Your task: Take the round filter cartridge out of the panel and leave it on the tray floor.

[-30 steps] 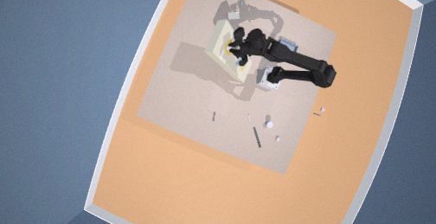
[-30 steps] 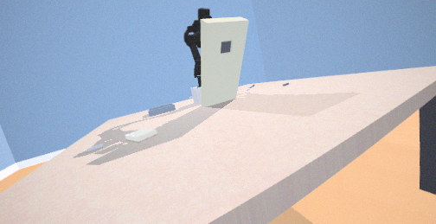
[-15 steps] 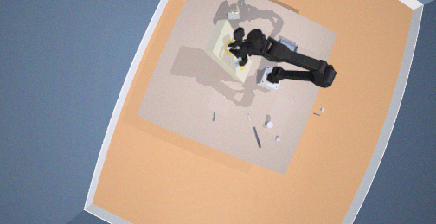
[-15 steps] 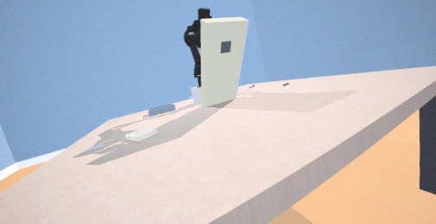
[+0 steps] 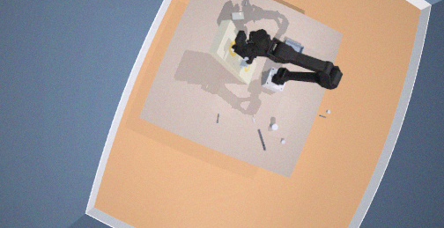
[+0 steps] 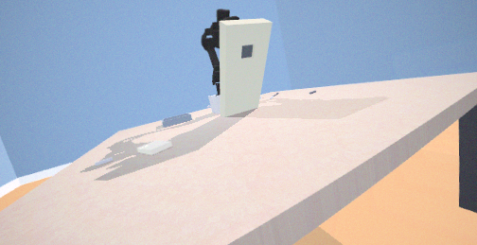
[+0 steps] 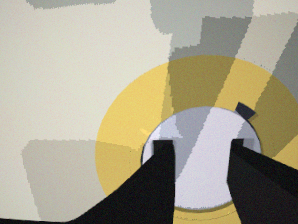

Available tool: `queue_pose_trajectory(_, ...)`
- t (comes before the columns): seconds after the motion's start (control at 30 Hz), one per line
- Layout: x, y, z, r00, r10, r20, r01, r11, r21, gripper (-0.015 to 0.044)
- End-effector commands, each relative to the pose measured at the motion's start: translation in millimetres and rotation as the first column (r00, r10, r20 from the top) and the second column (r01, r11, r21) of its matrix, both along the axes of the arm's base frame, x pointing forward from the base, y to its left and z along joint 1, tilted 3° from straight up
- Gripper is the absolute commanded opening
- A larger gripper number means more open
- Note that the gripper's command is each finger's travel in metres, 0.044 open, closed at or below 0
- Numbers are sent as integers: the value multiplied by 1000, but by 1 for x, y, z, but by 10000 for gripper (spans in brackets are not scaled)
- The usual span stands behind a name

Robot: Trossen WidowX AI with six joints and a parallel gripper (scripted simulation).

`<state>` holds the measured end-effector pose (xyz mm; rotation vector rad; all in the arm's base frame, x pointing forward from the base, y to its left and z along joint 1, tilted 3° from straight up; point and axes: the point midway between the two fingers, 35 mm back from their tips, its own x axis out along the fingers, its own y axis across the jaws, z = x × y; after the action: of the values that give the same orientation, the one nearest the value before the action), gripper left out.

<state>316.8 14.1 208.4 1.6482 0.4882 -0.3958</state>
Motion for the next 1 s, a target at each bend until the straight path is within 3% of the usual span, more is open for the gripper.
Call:
queue_pose_trajectory(0.0, 7, -1, -2, 997, 77, 13, -74, 988, -135, 0)
queue_pose_trajectory(0.43, 8, -1, -2, 951, 307, -25, -278, 822, -497, 0)
queue_pose_trajectory(0.97, 7, -1, -2, 836, 518, -182, -427, 405, -808, 0)
